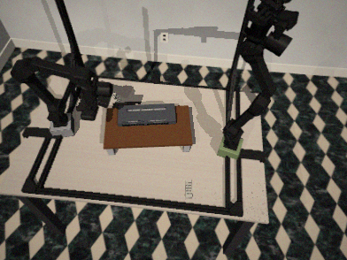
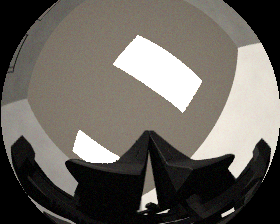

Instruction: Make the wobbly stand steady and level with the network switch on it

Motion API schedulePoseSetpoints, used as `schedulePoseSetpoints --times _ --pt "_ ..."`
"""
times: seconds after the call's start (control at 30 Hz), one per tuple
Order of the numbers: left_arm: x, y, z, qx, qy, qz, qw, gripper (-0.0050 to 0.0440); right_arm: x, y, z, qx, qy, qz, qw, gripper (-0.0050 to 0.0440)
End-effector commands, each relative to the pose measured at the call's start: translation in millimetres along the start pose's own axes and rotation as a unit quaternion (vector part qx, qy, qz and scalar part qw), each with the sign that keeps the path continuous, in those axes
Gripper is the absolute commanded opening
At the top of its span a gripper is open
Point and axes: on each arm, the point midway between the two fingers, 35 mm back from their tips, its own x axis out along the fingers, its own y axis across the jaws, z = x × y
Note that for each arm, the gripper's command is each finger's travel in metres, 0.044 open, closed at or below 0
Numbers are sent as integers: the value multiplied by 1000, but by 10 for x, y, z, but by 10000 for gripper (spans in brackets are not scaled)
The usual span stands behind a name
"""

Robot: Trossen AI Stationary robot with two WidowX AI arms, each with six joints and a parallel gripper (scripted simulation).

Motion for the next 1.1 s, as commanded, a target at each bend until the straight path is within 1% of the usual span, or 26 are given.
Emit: schedulePoseSetpoints --times 0.0,0.5,0.6,0.67,0.77,0.87,1.07 --pt "-2 4 -3 4 1 -1 1000 0 0 0 0 0 0 0 1000 0" --pt "0 -10 -28 -6 -1 8 1000 0 0 0 0 0 0 0 1000 0" --pt "-116 -15 -589 -27 85 8 996 0 0 0 0 0 0 0 1000 0" --pt "-233 -17 -953 -40 142 11 989 0 0 0 0 0 0 0 1000 0" --pt "-462 -21 -1462 -60 226 19 972 0 0 0 0 0 0 0 1000 0" --pt "-768 -27 -1966 -78 308 29 948 0 0 0 0 0 0 0 1000 0" --pt "-768 -27 -1966 -78 308 29 948 0 0 0 0 0 0 0 1000 0"
